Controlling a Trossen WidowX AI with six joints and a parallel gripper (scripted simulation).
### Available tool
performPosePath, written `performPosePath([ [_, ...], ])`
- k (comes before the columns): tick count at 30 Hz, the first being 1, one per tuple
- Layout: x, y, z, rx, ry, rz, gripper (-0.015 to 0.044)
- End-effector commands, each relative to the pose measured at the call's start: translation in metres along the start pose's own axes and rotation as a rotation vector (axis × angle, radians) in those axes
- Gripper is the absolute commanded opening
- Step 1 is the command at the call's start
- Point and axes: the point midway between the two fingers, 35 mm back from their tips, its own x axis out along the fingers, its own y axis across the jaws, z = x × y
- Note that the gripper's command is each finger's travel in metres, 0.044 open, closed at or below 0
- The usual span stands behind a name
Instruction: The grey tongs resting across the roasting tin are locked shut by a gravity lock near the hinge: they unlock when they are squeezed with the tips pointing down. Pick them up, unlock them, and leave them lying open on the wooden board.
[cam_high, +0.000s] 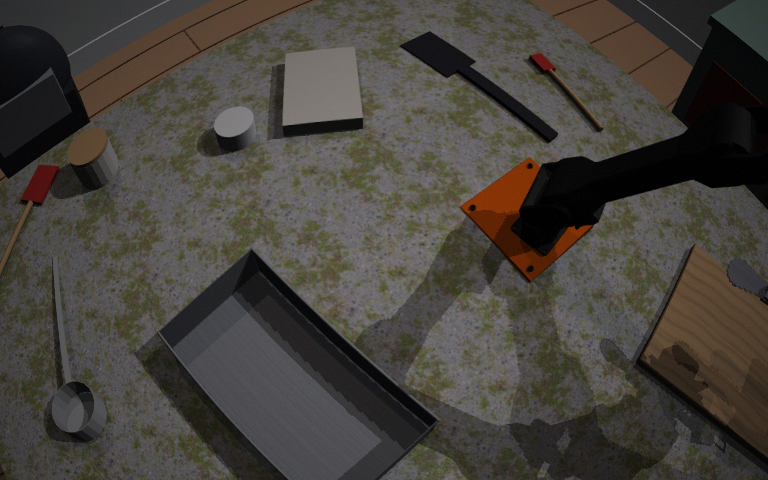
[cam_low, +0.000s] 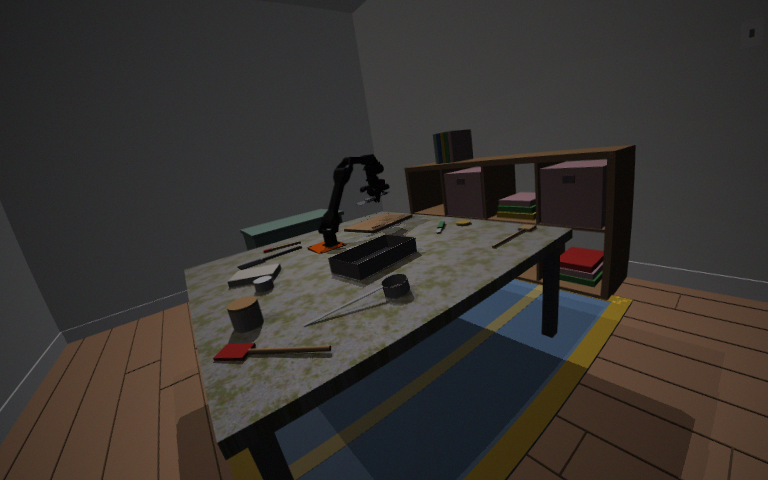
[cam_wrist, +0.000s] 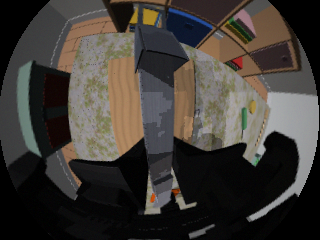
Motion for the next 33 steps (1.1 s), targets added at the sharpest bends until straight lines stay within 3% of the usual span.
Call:
performPosePath([
  [1,-0.002,0.000,-0.002,0.009,0.037,0.007,-0.0150],
  [33,0.029,0.000,-0.004,0.013,0.080,0.007,-0.0150],
])
